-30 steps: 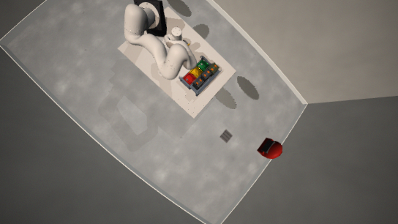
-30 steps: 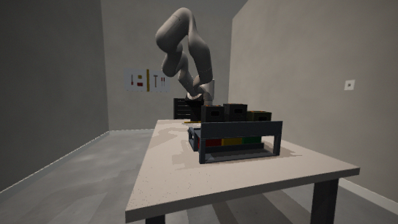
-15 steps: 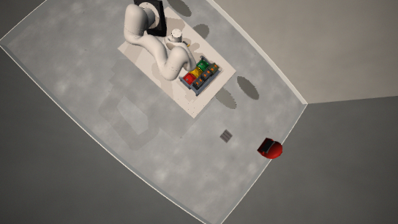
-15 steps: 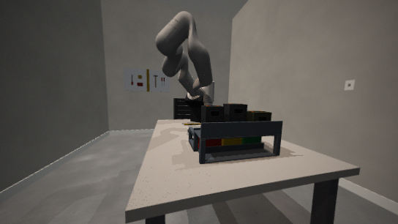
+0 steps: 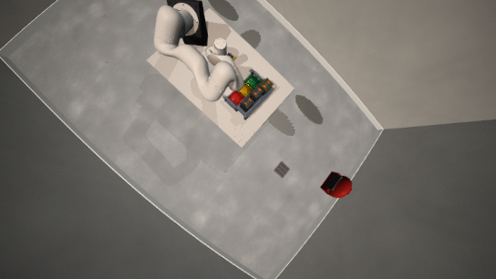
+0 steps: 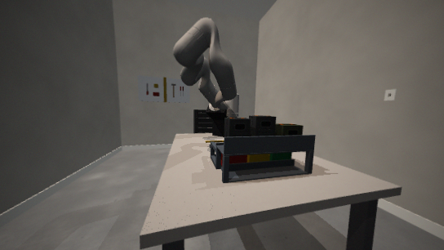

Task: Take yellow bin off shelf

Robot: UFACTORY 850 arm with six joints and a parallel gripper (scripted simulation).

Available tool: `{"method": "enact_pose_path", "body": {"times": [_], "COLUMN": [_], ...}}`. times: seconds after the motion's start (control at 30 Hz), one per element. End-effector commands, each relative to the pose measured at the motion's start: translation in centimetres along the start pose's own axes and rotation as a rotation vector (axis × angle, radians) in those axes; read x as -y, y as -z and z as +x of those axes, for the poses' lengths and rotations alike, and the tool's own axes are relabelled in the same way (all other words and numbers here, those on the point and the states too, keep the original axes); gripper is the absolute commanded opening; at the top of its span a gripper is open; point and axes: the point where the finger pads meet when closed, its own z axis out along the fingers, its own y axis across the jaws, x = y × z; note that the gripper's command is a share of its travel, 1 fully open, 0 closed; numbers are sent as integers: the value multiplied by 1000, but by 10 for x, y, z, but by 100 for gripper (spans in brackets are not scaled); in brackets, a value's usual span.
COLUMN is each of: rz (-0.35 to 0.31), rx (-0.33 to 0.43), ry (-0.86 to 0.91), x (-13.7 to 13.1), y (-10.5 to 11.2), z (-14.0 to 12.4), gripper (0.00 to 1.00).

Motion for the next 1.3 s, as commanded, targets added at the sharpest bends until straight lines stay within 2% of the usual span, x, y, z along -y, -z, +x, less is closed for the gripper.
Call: {"method": "enact_pose_path", "body": {"times": [0.0,0.17,1.13,1.17,1.27], "rz": [0,0,0,0,0], "rx": [0,0,0,0,0], "ry": [0,0,0,0,0], "x": [0,0,0,0,0], "y": [0,-20,-29,-29,-29], "z": [0,0,0,0,0], "gripper": [0,0,0,100,100]}}
